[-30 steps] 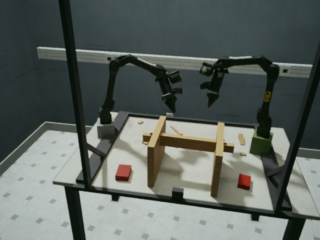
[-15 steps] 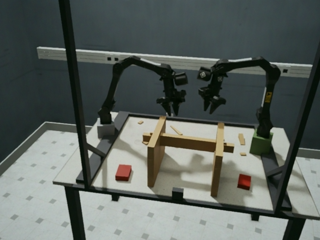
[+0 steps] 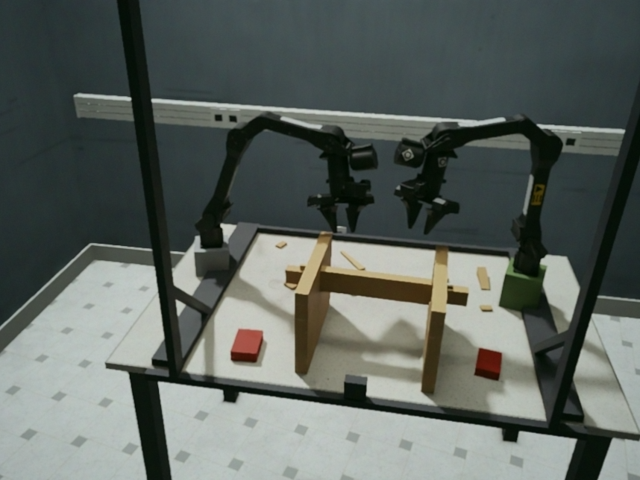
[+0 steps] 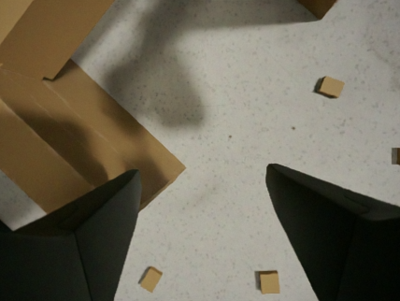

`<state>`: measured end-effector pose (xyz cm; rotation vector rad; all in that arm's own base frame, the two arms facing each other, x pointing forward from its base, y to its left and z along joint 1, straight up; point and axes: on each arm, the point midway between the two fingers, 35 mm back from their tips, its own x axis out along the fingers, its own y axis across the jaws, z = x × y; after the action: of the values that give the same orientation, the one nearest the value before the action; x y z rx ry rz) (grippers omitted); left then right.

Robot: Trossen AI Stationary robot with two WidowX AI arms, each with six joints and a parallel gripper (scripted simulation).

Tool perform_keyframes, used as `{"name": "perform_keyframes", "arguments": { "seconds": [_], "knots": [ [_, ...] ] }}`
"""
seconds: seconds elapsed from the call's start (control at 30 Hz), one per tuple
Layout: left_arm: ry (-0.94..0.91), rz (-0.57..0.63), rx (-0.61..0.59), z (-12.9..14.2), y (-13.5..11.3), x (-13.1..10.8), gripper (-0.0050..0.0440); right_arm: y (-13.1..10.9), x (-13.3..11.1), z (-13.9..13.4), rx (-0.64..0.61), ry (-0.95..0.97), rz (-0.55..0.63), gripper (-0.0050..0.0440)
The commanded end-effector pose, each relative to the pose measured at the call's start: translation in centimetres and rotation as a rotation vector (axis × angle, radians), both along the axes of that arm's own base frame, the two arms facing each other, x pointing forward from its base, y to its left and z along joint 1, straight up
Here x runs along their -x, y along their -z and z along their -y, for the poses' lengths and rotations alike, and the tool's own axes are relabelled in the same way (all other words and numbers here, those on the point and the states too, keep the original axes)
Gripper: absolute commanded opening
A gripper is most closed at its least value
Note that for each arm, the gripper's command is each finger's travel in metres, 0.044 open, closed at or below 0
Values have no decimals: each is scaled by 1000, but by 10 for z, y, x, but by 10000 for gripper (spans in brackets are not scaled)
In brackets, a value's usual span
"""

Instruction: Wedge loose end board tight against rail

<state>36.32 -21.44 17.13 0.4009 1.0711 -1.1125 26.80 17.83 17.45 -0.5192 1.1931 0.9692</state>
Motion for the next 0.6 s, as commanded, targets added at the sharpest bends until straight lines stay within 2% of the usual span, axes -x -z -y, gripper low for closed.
{"name": "perform_keyframes", "arguments": {
  "seconds": [0.0,0.37,0.57],
  "knots": [
    [66,47,0,11,-13,2,273,-10,3,-12,-23,-64,40,273],
    [205,90,-20,30,-19,13,273,-13,16,-32,-38,-202,74,273],
    [357,135,-36,51,-26,27,273,-16,33,-53,-57,-353,107,273]
  ]
}}
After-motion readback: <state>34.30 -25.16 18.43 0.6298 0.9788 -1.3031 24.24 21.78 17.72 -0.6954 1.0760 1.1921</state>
